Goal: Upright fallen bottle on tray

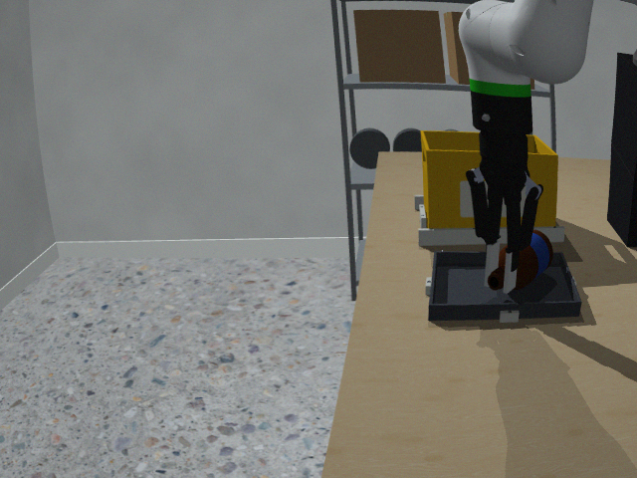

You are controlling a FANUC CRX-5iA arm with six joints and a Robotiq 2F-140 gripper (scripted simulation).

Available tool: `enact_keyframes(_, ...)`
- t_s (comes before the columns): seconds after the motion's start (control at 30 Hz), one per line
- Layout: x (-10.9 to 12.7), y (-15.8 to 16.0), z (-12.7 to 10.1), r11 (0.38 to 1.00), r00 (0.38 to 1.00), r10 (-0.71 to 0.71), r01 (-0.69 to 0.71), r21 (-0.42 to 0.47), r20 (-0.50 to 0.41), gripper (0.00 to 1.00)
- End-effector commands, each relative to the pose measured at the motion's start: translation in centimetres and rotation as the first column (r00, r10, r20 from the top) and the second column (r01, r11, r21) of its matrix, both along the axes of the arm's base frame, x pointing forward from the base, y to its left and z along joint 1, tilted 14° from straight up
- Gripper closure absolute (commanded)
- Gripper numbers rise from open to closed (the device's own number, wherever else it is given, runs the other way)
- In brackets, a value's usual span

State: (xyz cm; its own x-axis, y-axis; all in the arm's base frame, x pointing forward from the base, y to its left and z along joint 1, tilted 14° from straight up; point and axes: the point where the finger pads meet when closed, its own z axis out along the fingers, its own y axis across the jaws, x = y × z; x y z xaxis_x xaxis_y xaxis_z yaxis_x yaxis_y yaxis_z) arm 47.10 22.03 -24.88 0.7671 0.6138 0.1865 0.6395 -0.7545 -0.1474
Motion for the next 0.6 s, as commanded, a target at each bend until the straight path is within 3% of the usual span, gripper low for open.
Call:
enact_keyframes(0.0,0.02,-0.01,0.02,1.000,1.000,0.000,0.000,0.000,0.000,1.00)
enact_keyframes(0.57,0.00,-0.08,0.33,1.000,1.000,0.000,0.000,0.000,0.000,1.00)
